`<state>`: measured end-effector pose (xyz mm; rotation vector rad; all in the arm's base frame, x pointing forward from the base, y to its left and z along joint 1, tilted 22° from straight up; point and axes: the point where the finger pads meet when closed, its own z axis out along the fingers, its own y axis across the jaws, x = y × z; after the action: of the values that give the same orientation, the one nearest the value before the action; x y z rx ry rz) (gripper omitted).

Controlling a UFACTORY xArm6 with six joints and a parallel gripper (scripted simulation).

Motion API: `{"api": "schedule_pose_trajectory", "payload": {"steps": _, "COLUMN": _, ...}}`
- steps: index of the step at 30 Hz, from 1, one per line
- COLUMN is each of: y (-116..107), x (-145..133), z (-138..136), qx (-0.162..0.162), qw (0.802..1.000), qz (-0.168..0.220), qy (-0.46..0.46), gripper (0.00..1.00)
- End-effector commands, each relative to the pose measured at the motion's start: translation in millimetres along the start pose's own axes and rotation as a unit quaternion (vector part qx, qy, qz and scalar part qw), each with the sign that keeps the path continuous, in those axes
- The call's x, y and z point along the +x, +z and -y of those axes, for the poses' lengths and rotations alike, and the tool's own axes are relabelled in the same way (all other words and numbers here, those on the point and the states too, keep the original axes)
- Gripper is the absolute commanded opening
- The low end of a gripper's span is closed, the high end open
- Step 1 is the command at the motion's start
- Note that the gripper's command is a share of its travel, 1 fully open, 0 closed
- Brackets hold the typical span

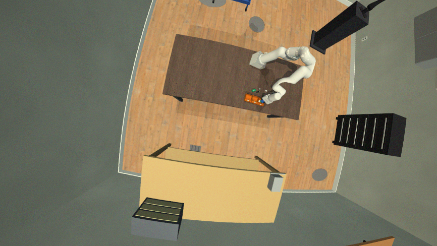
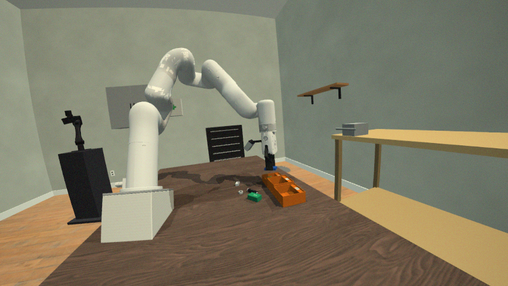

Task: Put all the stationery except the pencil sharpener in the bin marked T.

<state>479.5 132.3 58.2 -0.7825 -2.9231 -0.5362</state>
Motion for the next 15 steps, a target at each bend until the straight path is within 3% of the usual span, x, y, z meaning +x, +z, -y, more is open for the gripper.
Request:
{"api": "schedule_pose_trajectory", "payload": {"steps": 1, "y": -1.5, "x": -1.1, "z": -1.2, "qx": -0.005, "qw": 0.997, "qz": 0.000, "qy": -0.079, "gripper": 0.00}}
{"api": "schedule_pose_trajectory", "payload": {"steps": 7, "y": -1.5, "x": -1.1, "z": -1.3, "qx": -0.005, "qw": 0.990, "qz": 0.000, "qy": -0.142, "gripper": 0.00}}
{"api": "schedule_pose_trajectory", "payload": {"steps": 8, "y": -1.5, "x": -1.1, "z": -1.3, "qx": -0.006, "qw": 0.982, "qz": -0.001, "qy": -0.187, "gripper": 0.00}}
{"api": "schedule_pose_trajectory", "payload": {"steps": 15, "y": -1.5, "x": -1.0, "z": -1.4, "qx": -0.015, "qw": 0.961, "qz": -0.003, "qy": -0.275, "gripper": 0.00}}
